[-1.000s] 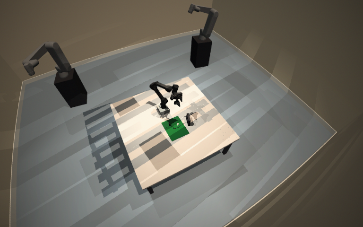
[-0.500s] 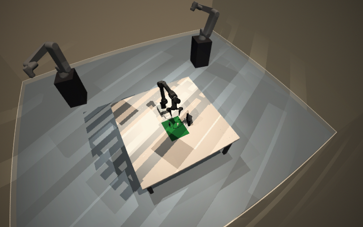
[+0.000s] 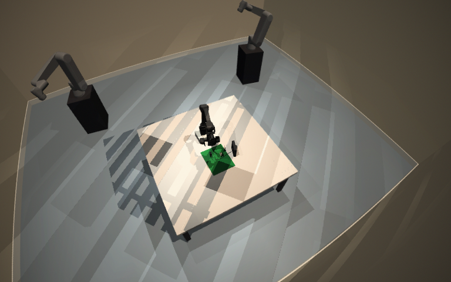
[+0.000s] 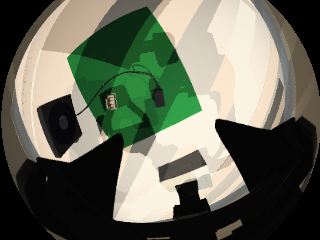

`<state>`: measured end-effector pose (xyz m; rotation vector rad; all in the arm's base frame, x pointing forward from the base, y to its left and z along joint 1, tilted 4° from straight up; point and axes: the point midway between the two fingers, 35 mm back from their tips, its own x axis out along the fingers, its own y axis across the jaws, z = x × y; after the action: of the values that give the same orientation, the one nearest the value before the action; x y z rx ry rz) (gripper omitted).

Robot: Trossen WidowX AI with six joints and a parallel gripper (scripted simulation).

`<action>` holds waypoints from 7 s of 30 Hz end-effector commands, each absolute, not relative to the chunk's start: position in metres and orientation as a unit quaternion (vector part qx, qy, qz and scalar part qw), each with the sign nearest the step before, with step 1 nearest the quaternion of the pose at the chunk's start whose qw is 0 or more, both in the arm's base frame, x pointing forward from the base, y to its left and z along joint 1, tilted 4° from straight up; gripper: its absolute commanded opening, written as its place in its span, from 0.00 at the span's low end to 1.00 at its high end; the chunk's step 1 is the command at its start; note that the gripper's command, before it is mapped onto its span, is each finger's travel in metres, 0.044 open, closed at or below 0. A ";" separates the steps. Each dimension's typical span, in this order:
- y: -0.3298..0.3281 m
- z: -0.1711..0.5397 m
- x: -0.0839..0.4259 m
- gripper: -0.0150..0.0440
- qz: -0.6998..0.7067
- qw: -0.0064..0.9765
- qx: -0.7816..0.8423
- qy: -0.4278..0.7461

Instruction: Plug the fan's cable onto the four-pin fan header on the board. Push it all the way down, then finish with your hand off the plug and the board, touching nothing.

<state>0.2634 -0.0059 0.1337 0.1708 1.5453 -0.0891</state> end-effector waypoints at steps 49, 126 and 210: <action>0.004 -0.009 0.263 1.00 -0.024 0.704 0.075 0.706; 0.035 0.038 0.279 0.25 0.349 0.640 -0.304 0.614; 0.105 0.031 0.298 0.25 0.703 0.112 -0.700 0.056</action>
<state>0.2989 0.1042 0.0427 -2.0599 0.1674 2.0537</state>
